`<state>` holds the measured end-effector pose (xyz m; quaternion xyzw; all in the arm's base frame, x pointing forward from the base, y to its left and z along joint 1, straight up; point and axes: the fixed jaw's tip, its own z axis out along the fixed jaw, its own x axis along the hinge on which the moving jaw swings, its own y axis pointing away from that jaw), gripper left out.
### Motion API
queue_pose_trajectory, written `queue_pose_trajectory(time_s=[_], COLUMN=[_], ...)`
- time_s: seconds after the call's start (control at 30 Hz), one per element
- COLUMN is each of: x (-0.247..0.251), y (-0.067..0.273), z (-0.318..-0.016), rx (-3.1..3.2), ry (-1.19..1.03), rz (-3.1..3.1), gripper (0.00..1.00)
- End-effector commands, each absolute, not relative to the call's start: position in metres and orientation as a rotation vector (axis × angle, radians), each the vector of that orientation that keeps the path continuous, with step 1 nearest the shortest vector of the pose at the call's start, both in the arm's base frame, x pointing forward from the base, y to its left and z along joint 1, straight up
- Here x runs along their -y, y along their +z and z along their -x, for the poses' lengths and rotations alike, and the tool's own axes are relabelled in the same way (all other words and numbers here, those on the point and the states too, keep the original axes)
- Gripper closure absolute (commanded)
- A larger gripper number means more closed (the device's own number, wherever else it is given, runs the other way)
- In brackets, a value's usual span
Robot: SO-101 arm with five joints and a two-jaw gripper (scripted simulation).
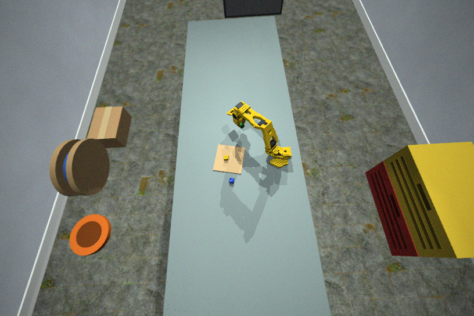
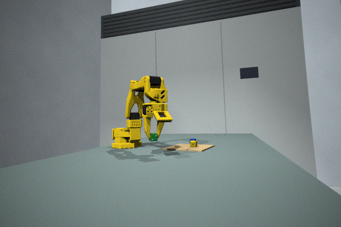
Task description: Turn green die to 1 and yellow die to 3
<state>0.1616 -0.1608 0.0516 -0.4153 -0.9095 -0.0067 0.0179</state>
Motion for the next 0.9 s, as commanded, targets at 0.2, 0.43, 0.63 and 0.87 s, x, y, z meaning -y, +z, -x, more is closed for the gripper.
queue_pose_trajectory(time_s=[0.2, 0.43, 0.63, 0.87], x=[0.15, 0.126, 0.086, 0.036], y=[0.067, 0.066, 0.065, 0.063], z=[-0.179, -0.193, -0.209, -0.217], rx=[2.942, 3.008, 3.092, 3.156], ry=[0.021, 0.018, 0.012, 0.005], rz=[1.206, 1.032, 0.745, 0.398], gripper=[1.0, 1.0, 1.0, 1.0])
